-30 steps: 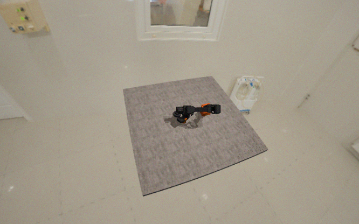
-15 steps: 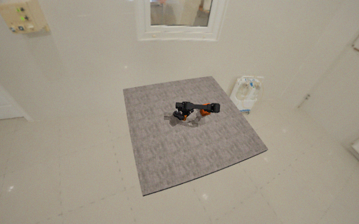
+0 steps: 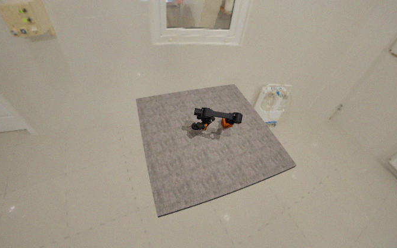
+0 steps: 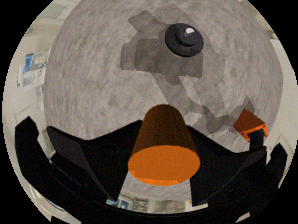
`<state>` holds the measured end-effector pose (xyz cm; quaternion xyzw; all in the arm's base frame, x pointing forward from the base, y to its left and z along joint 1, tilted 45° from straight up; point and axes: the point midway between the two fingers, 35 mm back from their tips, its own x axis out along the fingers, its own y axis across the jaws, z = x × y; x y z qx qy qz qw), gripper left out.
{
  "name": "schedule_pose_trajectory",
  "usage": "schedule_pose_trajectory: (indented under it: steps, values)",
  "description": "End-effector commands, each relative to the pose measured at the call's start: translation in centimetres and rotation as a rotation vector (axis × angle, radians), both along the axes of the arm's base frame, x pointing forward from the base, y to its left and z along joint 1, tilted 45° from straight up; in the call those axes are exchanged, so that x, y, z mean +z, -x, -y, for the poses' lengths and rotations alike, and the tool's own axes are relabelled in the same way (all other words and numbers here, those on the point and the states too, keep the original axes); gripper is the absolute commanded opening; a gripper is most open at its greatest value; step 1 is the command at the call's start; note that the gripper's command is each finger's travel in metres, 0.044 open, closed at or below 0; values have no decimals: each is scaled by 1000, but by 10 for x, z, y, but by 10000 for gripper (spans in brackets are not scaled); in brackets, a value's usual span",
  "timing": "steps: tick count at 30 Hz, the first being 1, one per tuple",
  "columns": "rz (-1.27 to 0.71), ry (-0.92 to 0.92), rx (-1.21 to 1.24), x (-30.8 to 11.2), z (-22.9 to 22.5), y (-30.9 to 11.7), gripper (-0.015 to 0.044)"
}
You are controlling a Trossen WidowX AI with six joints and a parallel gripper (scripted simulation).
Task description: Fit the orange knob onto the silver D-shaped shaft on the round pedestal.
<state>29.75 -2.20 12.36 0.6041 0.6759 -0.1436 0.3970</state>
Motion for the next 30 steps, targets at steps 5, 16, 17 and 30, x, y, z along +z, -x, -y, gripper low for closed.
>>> schedule_pose_trajectory:
  steps: [5, 16, 17, 30]
  values:
    - [5, 2, -1, 8, 10, 0, 0]
    - [2, 1, -6, -22, 27, -9, 0]
    - [1, 0, -7, -25, 28, -9, 0]
    - [-6, -8, -19, -62, 47, -14, 0]
